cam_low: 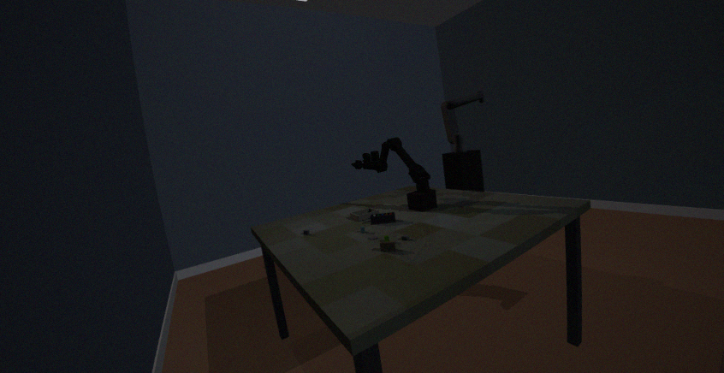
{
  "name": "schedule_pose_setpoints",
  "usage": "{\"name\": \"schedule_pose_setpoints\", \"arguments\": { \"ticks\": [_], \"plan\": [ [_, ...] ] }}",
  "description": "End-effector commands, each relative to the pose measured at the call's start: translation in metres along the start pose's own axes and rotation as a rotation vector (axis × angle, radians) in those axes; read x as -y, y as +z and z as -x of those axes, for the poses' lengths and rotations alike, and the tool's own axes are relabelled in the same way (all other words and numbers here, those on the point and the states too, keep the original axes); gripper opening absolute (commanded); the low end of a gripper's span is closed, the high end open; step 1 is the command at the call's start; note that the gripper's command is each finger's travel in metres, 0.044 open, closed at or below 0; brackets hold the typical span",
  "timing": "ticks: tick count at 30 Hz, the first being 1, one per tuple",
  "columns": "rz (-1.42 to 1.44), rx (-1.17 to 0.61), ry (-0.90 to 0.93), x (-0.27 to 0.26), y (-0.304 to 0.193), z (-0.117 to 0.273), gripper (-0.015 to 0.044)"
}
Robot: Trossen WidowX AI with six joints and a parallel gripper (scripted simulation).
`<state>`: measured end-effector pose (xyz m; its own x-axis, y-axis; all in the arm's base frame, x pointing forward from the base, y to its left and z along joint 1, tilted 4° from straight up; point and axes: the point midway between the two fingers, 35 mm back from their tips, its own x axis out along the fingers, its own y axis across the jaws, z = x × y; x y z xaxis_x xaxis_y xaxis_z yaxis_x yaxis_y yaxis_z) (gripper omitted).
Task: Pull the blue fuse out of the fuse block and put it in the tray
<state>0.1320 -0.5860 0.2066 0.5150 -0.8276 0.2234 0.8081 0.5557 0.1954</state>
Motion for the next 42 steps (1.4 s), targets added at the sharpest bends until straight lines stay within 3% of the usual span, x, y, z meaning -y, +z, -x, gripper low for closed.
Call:
{"name": "schedule_pose_setpoints", "arguments": {
  "ticks": [1, 13, 20, 27, 42],
  "plan": [
    [-0.01, -0.005, 0.002, -0.003, -0.001, -0.001, 0.0374],
    [-0.531, -0.38, 0.063, -0.166, -0.082, -0.013, 0.0074],
    [-0.766, -0.636, 0.028, -0.262, -0.124, 0.016, 0.0074],
    [-0.933, -0.897, -0.066, -0.349, -0.157, 0.071, 0.0074],
    [-1.012, -1.388, -0.476, -0.472, -0.192, 0.261, 0.0074]
  ]
}}
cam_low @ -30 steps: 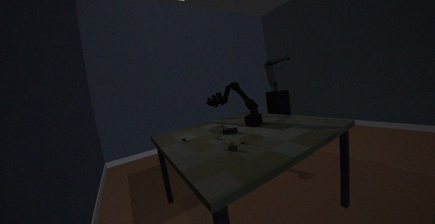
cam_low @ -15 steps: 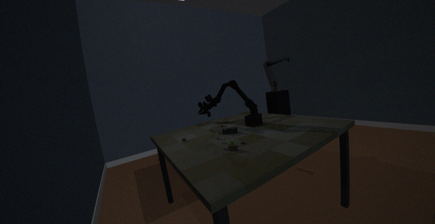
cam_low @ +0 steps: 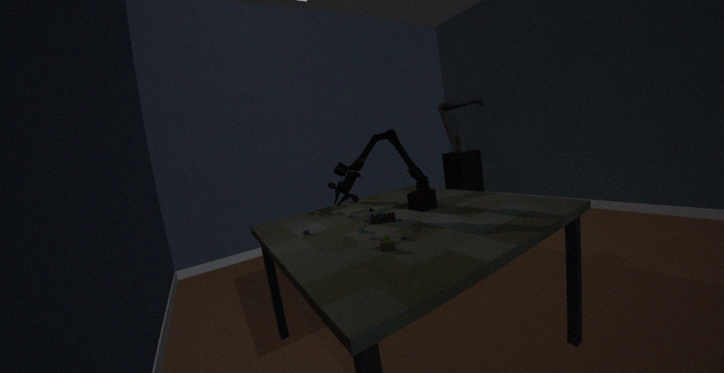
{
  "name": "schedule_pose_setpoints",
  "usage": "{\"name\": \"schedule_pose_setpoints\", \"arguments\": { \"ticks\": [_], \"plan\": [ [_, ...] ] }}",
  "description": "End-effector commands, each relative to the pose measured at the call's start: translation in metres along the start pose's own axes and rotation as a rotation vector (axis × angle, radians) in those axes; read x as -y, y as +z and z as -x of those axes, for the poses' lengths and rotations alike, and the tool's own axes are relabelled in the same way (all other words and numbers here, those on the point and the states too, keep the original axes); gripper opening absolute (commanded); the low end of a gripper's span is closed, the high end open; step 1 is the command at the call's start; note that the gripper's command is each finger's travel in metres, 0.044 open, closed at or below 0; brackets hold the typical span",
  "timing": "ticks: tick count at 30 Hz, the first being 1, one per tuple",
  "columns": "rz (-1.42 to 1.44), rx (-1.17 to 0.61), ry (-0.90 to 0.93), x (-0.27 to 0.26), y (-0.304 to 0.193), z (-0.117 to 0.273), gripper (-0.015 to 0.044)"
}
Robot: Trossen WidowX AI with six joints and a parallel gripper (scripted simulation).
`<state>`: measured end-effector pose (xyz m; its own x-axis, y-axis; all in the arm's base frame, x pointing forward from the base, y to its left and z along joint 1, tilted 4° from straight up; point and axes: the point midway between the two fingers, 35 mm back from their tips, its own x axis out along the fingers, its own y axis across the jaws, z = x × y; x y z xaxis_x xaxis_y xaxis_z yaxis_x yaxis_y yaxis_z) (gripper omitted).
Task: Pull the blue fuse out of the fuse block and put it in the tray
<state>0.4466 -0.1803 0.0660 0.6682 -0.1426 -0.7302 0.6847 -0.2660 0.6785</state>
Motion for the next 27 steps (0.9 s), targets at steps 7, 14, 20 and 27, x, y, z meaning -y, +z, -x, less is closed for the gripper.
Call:
{"name": "schedule_pose_setpoints", "arguments": {
  "ticks": [7, 14, 20, 27],
  "plan": [
    [-0.138, -0.029, -0.389, 0.097, -0.127, 0.045, 0.0074],
    [-0.183, 0.097, -0.617, 0.171, -0.178, 0.101, 0.0074],
    [-0.185, 0.131, -0.648, 0.183, -0.179, 0.113, 0.0074],
    [-0.185, 0.131, -0.648, 0.183, -0.178, 0.112, 0.0074]
  ]
}}
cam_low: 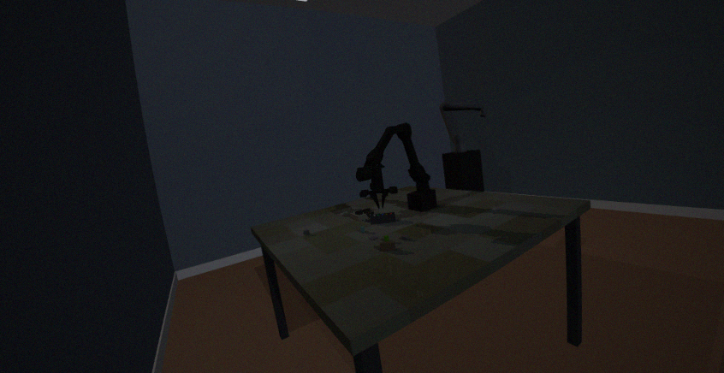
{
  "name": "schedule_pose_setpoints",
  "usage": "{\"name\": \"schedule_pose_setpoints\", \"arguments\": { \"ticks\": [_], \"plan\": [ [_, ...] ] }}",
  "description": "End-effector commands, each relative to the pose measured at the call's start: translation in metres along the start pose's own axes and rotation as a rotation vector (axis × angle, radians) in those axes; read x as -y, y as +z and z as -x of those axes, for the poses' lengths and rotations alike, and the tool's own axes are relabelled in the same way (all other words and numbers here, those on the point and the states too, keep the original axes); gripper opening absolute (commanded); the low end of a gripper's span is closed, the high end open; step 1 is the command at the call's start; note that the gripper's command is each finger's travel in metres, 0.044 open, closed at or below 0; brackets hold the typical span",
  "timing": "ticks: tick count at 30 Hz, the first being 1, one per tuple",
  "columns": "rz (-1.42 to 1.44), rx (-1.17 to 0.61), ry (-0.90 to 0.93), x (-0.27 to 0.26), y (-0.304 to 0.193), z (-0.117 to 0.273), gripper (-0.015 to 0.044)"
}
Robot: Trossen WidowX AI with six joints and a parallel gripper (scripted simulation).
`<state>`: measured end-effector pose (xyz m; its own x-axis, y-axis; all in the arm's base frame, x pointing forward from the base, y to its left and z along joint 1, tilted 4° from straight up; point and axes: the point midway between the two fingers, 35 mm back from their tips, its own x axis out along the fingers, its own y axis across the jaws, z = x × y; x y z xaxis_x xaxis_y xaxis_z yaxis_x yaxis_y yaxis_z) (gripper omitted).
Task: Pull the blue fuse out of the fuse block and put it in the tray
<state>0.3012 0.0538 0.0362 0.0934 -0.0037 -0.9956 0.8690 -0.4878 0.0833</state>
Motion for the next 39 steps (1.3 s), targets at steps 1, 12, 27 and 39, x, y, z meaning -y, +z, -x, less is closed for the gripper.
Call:
{"name": "schedule_pose_setpoints", "arguments": {
  "ticks": [1, 12, 27, 39],
  "plan": [
    [-0.007, 0.007, 0.002, 0.003, 0.001, 0.001, 0.0074],
    [-0.007, 0.007, 0.002, 0.003, 0.001, -0.01, 0.0074],
    [-0.007, 0.007, 0.002, 0.003, 0.002, -0.024, 0.0074],
    [-0.007, 0.008, 0.002, 0.003, 0.003, -0.029, 0.0074]
  ]
}}
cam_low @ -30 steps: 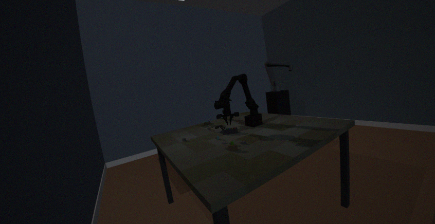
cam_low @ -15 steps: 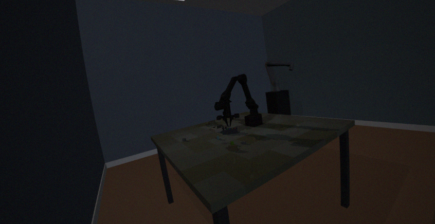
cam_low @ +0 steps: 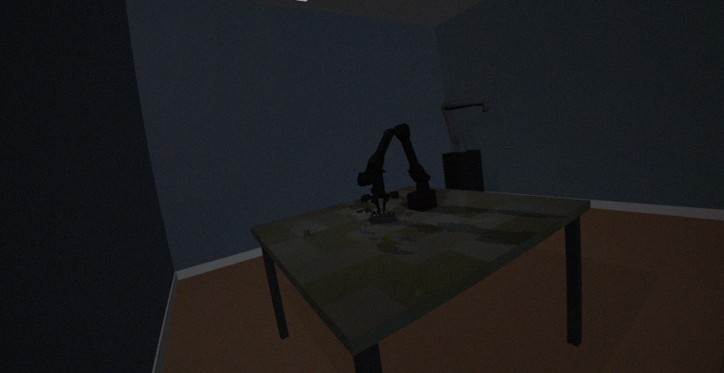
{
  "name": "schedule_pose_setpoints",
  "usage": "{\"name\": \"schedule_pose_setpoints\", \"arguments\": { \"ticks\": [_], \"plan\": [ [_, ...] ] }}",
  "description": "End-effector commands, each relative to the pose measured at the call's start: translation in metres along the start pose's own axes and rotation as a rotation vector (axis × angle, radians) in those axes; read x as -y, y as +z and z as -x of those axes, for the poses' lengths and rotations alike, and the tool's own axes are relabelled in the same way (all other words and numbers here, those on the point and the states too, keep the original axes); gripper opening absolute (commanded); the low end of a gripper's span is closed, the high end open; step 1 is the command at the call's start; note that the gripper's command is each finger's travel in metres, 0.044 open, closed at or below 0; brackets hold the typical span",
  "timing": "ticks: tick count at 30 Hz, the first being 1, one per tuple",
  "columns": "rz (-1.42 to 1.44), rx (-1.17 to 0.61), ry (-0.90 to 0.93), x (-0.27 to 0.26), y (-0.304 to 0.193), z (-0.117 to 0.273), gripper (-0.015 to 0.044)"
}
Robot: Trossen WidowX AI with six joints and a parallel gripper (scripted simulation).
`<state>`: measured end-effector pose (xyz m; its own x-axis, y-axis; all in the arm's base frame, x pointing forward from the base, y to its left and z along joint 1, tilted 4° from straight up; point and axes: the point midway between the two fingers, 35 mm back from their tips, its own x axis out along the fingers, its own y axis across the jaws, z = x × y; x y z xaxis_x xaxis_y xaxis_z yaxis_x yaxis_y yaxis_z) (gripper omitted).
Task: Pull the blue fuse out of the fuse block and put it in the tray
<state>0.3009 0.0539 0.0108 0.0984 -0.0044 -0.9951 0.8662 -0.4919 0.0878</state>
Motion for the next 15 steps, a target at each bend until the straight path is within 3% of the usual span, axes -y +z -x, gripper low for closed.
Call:
{"name": "schedule_pose_setpoints", "arguments": {
  "ticks": [1, 15],
  "plan": [
    [-0.002, 0.009, -0.003, 0.0003, 0.0014, -0.0034, 0.0074],
    [-0.002, 0.01, -0.003, 0.0003, 0.0015, -0.011, 0.0074]
  ]
}}
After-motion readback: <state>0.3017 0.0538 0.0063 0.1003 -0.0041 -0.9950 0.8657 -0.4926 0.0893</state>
